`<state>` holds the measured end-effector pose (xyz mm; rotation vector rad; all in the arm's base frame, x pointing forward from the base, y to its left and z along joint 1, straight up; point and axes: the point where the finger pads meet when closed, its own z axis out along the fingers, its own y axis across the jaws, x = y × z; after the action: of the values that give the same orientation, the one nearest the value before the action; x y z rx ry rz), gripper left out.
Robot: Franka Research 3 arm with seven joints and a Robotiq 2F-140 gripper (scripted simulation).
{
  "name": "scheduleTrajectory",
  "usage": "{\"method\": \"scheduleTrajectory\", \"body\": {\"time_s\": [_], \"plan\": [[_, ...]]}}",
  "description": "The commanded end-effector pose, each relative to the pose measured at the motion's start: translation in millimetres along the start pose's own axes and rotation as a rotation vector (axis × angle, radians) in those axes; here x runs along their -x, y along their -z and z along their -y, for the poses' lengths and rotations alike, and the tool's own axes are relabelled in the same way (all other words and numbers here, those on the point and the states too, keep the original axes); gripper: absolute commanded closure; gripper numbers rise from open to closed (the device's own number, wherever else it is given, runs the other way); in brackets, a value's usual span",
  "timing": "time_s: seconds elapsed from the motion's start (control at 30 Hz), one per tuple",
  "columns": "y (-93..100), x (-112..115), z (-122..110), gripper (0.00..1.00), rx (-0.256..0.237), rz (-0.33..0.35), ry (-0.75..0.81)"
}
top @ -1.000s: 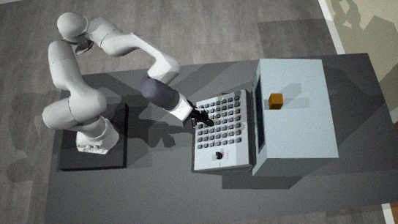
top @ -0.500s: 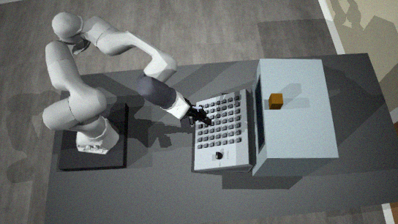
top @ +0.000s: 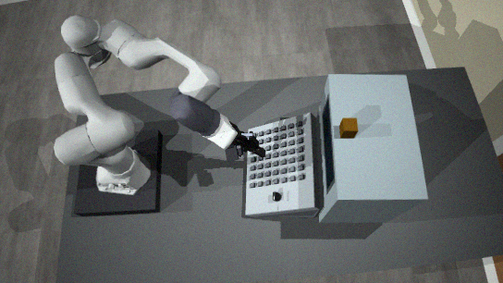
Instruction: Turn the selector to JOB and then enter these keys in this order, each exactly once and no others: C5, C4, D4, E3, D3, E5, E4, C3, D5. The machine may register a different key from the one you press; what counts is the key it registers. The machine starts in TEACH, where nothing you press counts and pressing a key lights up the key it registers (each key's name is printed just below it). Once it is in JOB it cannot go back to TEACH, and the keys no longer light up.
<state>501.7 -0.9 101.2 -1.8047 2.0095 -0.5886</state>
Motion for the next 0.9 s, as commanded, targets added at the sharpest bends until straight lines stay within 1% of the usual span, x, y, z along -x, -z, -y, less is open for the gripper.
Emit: {"method": "scheduleTrajectory", "body": {"time_s": [0.0,0.07,0.13,0.2,0.33,0.4,0.47,0.7,0.87], "plan": [[0.5,0,-1,0.9,0.005,0.001,-0.006],[0.5,-1,-2,0.9,0.005,0.001,-0.006],[0.5,-8,-5,0.9,0.005,0.001,-0.006],[0.6,-21,-12,0.9,0.005,0.001,-0.006],[0.6,-55,-29,0.9,0.005,0.001,-0.006],[0.6,-64,-34,0.9,0.005,0.001,-0.006],[0.6,-67,-36,0.9,0.005,0.001,-0.006],[-0.1,-67,-36,0.9,0.005,0.001,-0.006],[-5.3,-67,-36,0.9,0.005,0.001,-0.006]]}}
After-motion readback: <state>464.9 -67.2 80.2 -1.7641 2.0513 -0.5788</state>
